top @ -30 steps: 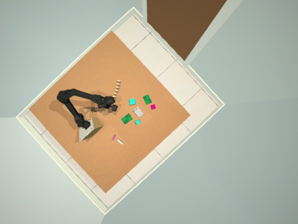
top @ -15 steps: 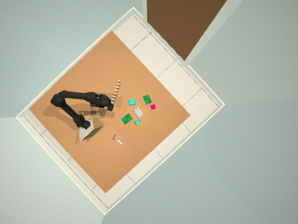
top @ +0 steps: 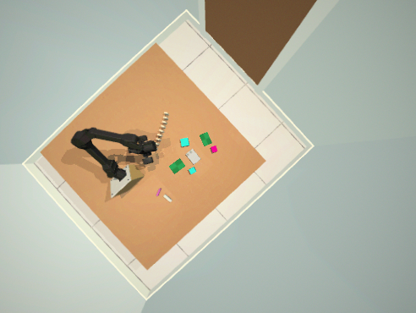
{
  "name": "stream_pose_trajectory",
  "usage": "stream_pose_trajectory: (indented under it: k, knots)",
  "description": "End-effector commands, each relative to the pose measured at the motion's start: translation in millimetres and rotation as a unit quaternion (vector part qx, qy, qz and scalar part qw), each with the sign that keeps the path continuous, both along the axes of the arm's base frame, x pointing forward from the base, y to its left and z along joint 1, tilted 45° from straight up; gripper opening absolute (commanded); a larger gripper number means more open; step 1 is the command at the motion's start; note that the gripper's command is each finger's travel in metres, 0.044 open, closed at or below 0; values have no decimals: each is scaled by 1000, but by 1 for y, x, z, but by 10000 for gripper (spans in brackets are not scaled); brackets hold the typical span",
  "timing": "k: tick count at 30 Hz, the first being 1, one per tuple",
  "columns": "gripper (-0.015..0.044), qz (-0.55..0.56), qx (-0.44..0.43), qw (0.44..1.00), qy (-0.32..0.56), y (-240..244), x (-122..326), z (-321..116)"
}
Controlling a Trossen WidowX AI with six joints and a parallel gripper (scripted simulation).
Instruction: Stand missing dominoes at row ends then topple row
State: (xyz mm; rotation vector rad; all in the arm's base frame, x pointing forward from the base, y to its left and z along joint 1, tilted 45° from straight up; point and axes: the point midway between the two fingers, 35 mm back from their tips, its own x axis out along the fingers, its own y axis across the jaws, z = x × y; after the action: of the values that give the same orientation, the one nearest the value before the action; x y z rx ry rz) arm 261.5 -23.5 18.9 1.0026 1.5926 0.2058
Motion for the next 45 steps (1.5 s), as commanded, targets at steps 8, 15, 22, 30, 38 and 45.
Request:
stream_pose_trajectory:
  k: [8, 15, 22, 30, 38, 45]
  knots:
    - [0, -221, 20, 951, 214, 16, -16, -22]
    - [0, -221, 20, 951, 214, 16, -16, -22]
    - [0, -221, 20, 951, 214, 16, -16, -22]
    - [0, -221, 20, 951, 214, 16, -16, -22]
    - [0, -221, 20, 951, 214, 16, -16, -22]
    - [0, -221, 20, 951, 214, 16, -16, -22]
